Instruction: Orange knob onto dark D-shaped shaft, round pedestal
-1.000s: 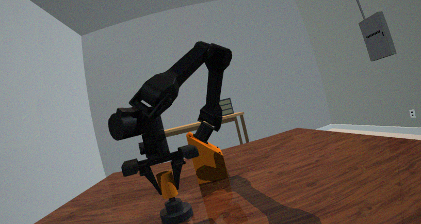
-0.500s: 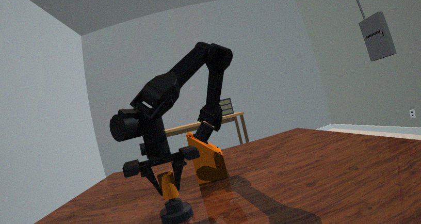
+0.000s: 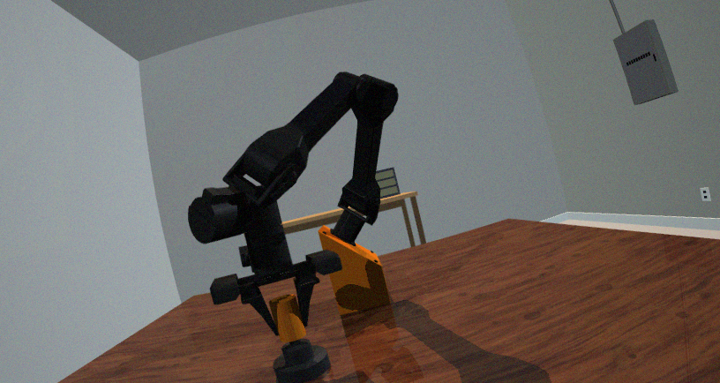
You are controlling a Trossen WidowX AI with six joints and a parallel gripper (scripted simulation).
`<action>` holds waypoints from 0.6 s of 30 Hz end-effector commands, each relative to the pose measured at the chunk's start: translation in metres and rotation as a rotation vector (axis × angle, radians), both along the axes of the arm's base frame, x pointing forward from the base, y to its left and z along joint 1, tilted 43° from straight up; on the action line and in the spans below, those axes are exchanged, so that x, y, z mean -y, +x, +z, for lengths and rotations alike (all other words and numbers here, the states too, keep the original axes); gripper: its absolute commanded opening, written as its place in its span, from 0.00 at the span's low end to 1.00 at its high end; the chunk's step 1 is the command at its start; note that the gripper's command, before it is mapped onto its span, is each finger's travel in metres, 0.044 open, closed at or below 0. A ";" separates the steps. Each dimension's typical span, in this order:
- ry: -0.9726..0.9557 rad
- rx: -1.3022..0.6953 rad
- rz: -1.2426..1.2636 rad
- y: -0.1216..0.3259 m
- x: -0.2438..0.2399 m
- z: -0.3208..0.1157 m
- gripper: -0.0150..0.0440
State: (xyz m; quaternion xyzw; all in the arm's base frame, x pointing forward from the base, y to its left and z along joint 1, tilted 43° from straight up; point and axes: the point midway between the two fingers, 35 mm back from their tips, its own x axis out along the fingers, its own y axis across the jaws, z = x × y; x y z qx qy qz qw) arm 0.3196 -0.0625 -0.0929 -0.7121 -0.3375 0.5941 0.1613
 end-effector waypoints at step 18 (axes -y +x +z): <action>0.005 -0.042 -0.049 0.001 -0.009 -0.009 0.25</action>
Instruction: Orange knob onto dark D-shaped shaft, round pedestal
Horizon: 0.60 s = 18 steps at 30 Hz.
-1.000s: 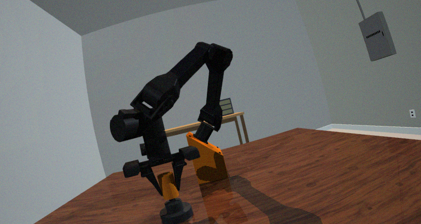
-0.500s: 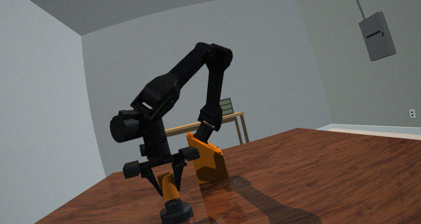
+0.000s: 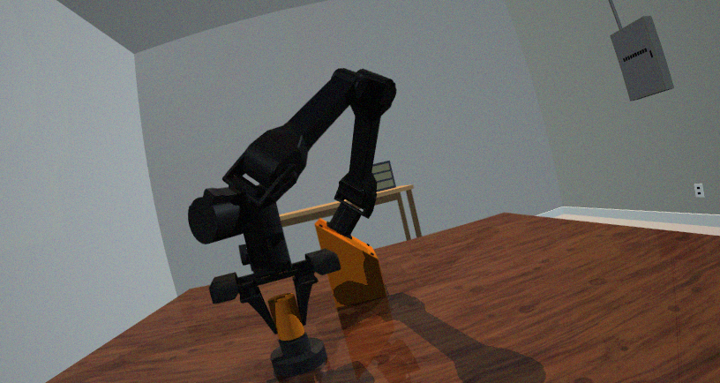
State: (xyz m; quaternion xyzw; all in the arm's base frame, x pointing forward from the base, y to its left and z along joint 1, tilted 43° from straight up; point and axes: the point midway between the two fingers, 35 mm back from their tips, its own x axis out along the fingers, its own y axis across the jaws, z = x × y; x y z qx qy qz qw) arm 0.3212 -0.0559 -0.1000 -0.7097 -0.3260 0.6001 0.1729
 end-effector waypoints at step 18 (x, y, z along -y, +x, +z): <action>0.001 -0.007 -0.008 0.000 -0.002 -0.002 0.52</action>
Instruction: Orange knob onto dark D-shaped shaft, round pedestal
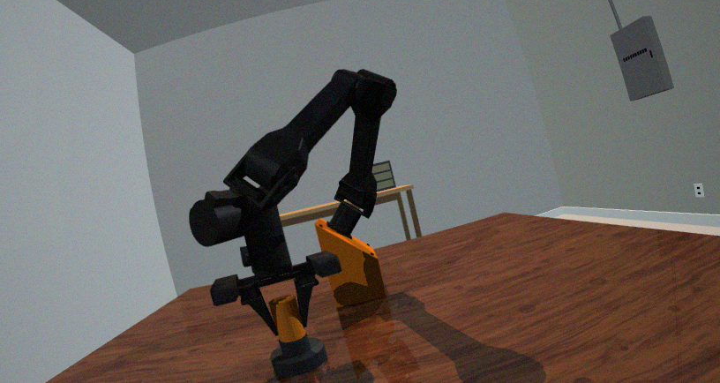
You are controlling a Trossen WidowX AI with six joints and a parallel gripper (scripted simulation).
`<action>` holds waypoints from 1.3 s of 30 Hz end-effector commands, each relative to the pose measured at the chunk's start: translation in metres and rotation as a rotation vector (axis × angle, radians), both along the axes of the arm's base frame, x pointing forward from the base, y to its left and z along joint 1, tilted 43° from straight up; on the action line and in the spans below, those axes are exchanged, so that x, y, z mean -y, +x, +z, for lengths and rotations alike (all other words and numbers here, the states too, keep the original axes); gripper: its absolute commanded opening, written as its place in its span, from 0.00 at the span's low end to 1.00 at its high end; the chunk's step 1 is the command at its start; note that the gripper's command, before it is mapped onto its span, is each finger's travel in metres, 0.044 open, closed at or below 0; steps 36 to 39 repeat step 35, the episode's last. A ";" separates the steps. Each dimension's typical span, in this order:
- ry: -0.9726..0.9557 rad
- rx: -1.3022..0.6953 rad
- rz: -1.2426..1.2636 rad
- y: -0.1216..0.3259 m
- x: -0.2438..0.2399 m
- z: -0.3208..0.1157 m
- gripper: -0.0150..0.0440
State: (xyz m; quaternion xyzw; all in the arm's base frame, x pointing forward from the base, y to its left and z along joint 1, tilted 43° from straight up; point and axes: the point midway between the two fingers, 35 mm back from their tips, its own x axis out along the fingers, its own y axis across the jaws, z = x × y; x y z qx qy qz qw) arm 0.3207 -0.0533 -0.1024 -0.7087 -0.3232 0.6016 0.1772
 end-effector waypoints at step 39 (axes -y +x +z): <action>-0.004 0.000 0.000 -0.002 0.067 0.068 1.00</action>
